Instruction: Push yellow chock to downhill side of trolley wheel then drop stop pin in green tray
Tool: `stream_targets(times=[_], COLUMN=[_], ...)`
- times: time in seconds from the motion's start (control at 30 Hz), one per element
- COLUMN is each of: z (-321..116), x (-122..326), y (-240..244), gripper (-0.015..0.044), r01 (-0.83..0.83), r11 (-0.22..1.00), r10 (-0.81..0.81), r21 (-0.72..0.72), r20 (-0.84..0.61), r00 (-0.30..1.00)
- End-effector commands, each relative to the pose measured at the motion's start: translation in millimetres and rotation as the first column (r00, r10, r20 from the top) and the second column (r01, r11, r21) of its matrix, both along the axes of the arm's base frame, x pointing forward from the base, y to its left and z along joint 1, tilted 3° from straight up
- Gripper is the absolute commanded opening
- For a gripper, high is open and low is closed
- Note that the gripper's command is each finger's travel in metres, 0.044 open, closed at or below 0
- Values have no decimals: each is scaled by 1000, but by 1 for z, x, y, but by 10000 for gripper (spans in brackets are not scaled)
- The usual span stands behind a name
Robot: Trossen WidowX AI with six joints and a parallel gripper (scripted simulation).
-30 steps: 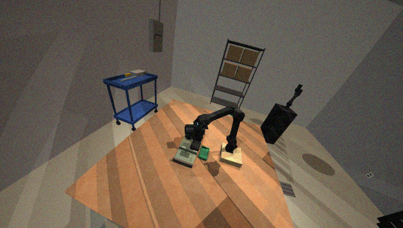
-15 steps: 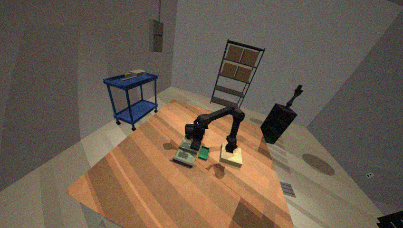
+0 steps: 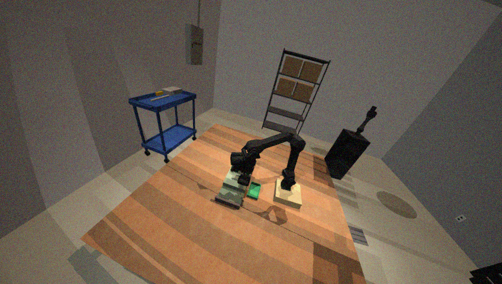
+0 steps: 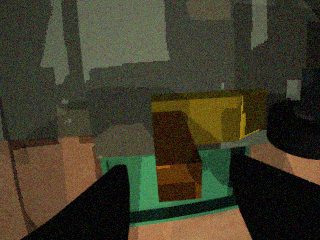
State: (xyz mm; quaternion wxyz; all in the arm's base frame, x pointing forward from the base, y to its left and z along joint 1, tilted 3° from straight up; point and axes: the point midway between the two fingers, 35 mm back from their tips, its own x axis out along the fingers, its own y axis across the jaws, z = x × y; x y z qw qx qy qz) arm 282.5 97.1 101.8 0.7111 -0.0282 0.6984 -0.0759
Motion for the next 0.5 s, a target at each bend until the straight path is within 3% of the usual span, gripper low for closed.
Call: stream_targets(times=[0.0, 0.3, 0.43, 0.47], z=[14, 41, 33, 34], x=[0, 0, 0, 1], y=[2, 7, 5, 6], gripper=[190, 190, 295, 269], r01=[1, 1, -1, -4], r11=[1000, 1000, 1000, 1000], r10=[-1, -1, 1, 4], r21=[-2, -2, 1, 3], r20=[8, 8, 4, 13], r00=[1000, 1000, 1000, 1000])
